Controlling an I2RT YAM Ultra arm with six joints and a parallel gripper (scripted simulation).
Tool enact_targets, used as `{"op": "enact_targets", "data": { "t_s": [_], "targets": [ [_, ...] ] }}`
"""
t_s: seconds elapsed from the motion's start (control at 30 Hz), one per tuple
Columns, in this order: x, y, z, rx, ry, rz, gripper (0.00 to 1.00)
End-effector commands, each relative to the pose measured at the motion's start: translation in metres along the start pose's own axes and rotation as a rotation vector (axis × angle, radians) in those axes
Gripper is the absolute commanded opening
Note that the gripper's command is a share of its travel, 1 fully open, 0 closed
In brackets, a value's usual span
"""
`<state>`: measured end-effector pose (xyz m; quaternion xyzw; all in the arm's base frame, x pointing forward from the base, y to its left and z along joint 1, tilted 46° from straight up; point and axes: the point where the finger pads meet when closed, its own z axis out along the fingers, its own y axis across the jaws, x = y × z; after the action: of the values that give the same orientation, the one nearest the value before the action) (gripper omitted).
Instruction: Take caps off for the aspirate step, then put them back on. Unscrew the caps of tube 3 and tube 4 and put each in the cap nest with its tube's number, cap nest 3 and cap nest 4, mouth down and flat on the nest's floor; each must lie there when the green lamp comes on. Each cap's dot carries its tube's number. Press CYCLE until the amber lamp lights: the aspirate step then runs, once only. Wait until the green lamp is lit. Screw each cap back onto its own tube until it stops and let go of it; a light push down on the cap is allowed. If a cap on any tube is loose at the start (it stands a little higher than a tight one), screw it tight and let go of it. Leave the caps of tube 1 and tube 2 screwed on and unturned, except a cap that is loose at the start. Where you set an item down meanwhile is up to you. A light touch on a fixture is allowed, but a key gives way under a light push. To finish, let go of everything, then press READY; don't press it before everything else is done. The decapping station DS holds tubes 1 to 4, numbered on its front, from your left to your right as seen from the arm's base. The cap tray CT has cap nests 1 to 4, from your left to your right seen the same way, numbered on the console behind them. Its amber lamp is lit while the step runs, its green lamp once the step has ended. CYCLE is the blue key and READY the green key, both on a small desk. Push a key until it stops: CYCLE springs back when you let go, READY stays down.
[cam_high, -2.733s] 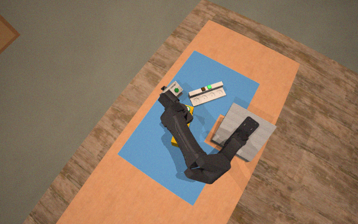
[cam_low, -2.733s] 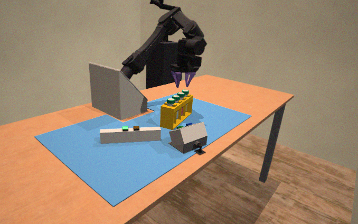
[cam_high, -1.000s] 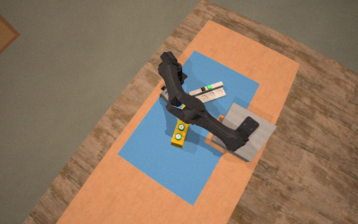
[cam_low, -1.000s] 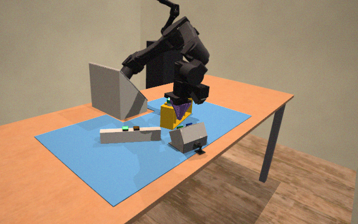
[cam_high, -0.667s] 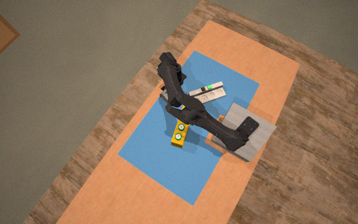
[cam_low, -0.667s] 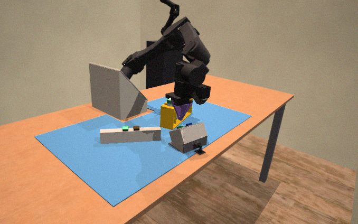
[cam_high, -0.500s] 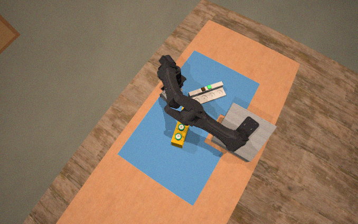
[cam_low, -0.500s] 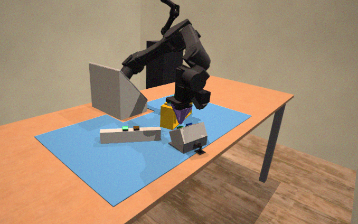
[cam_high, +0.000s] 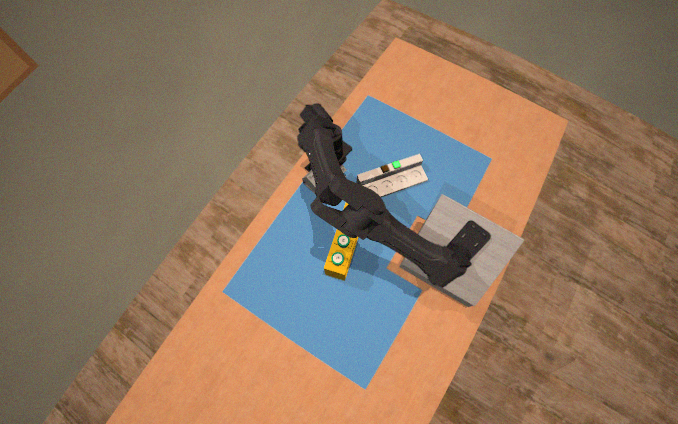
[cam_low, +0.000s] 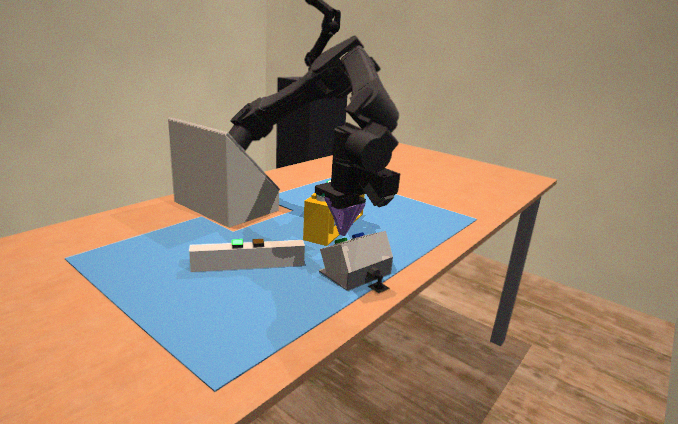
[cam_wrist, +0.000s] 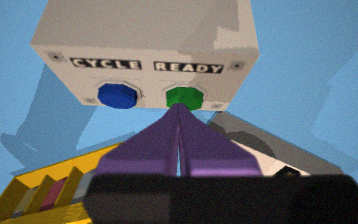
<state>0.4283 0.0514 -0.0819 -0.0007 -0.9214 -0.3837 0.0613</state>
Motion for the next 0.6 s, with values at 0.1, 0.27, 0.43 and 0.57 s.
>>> {"op": "enact_targets", "data": {
  "t_s": [0.1, 0.27, 0.43, 0.57],
  "targets": [
    [-0.0029, -0.0062, -0.0117, 0.0, -0.025, 0.009, 0.0],
    [-0.0029, -0.0062, -0.0117, 0.0, -0.025, 0.009, 0.0],
    [-0.0031, -0.0071, -0.0129, 0.0, -0.025, 0.009, 0.0],
    [-0.0034, -0.0077, -0.0139, 0.0, -0.025, 0.009, 0.0]
  ]
}}
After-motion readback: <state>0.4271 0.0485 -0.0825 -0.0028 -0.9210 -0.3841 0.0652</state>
